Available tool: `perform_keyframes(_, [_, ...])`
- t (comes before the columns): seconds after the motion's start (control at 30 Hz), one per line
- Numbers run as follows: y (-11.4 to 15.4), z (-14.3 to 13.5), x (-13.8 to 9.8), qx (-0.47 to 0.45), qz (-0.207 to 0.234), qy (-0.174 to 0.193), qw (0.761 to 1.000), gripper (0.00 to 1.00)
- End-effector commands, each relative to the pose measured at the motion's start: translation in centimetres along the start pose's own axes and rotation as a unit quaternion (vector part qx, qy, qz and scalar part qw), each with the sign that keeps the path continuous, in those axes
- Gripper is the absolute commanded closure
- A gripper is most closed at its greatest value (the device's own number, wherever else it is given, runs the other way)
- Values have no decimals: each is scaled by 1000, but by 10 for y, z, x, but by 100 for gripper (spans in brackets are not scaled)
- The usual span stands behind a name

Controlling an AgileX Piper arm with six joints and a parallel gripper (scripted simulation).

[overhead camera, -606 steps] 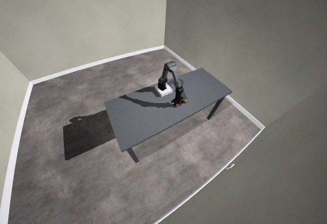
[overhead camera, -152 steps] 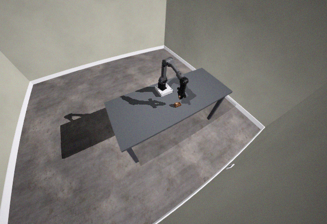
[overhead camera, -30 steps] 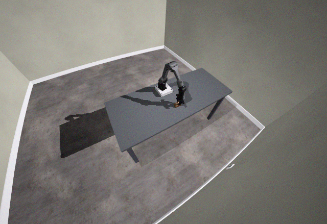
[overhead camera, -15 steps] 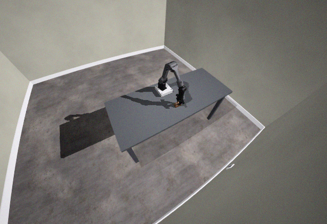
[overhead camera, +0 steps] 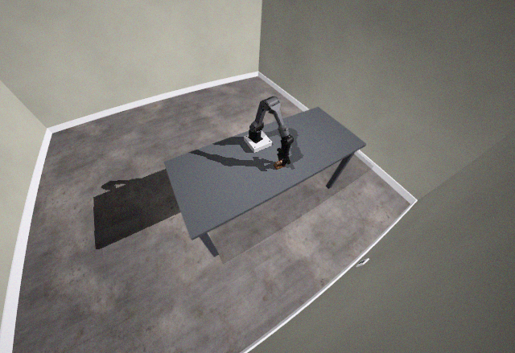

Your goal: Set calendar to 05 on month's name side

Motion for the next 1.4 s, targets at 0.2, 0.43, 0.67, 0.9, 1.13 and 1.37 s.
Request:
perform_keyframes(0.2, [0, 1, 1, 0, 0, -1, 1000, 37])
perform_keyframes(0.43, [0, 0, -4, 0, 0, 2, 1000, 37])
perform_keyframes(0.67, [0, 0, -20, 0, 0, 2, 1000, 37])
perform_keyframes(0.9, [0, 0, -58, 0, 0, 2, 1000, 37])
perform_keyframes(1.13, [0, 0, -80, 0, 0, 2, 1000, 37])
perform_keyframes(1.37, [0, 0, -90, 0, 0, 0, 1000, 37])
Point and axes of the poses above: the point where the finger pads meet when closed, its own x axis out along the fingers, its own z axis across the jaws, y = z × x, the point moved 10 cm from there along -x, back along the fingers, and after that the axes turned 7 degrees about -x, right-handed, at the moved point
